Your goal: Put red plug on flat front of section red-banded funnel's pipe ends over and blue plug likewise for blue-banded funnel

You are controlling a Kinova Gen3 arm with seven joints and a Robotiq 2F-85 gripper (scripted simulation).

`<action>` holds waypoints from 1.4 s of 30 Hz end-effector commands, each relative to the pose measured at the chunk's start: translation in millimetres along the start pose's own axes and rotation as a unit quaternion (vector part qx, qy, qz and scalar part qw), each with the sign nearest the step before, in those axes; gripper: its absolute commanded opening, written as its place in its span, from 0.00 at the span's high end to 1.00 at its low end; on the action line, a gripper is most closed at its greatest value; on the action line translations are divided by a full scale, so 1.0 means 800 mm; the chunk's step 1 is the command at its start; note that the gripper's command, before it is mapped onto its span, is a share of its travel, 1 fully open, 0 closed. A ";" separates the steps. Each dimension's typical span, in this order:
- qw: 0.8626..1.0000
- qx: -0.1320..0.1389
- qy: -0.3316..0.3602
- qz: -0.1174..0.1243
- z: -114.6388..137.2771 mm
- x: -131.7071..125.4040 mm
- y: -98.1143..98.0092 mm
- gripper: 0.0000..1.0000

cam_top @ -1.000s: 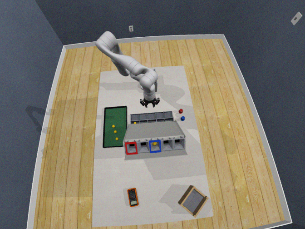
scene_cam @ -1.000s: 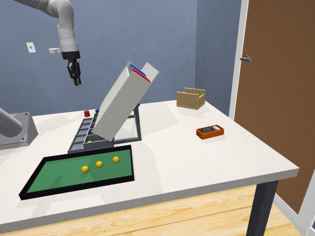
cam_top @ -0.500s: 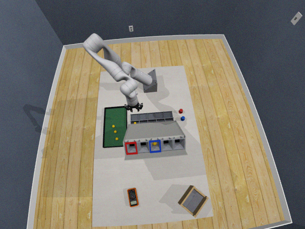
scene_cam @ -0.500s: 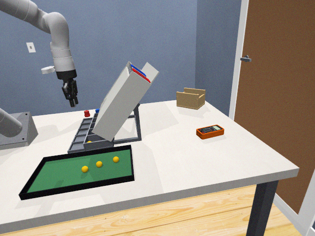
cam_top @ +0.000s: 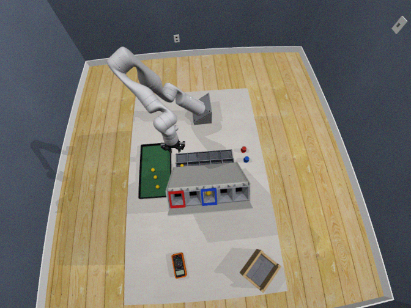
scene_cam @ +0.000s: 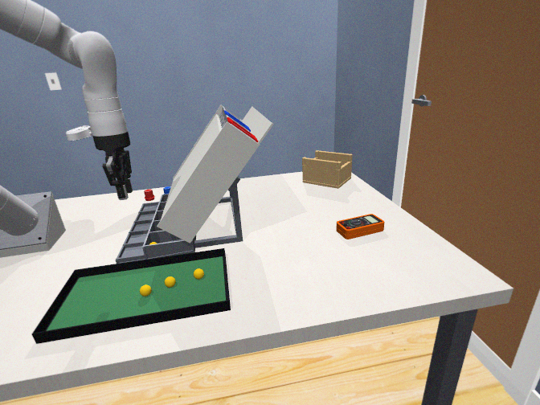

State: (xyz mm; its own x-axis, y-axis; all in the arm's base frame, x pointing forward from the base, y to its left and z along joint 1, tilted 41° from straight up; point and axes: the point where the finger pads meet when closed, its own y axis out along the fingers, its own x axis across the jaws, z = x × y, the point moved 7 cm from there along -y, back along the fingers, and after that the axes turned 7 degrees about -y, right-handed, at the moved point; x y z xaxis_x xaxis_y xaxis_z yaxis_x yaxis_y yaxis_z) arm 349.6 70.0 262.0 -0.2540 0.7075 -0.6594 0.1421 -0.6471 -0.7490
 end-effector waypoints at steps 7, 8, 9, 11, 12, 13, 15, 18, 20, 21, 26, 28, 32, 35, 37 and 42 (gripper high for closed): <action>1.000 -0.001 0.000 0.000 -0.020 -0.150 0.036 0.50; 1.000 -0.001 0.000 0.000 -0.024 -0.169 0.040 0.50; 1.000 -0.001 0.000 0.000 -0.026 -0.180 0.043 0.50; 1.000 -0.001 0.000 0.000 -0.026 -0.180 0.043 0.50; 1.000 -0.001 0.000 0.000 -0.026 -0.180 0.043 0.50; 1.000 -0.001 0.000 0.000 -0.026 -0.180 0.043 0.50; 1.000 -0.001 0.000 0.000 -0.026 -0.180 0.043 0.50; 1.000 -0.001 0.000 0.000 -0.026 -0.180 0.043 0.50; 1.000 -0.010 -0.004 -0.006 -0.031 -0.224 0.052 0.50; 1.000 -0.010 -0.004 -0.006 -0.031 -0.224 0.052 0.50; 1.000 -0.010 -0.004 -0.006 -0.031 -0.224 0.052 0.50; 1.000 -0.010 -0.004 -0.006 -0.031 -0.224 0.052 0.50; 1.000 -0.010 -0.004 -0.006 -0.031 -0.224 0.052 0.50; 1.000 -0.010 -0.004 -0.006 -0.031 -0.224 0.052 0.50; 1.000 -0.009 -0.004 -0.005 -0.031 -0.224 0.141 0.50; 1.000 -0.009 -0.004 -0.005 -0.033 -0.223 0.185 0.50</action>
State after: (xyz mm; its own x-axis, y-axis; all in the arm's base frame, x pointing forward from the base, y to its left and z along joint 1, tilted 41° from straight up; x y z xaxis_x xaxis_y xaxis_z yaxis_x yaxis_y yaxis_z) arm 431.8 -104.7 309.5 -0.2623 0.7178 -0.6450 0.1805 -0.6201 -0.7635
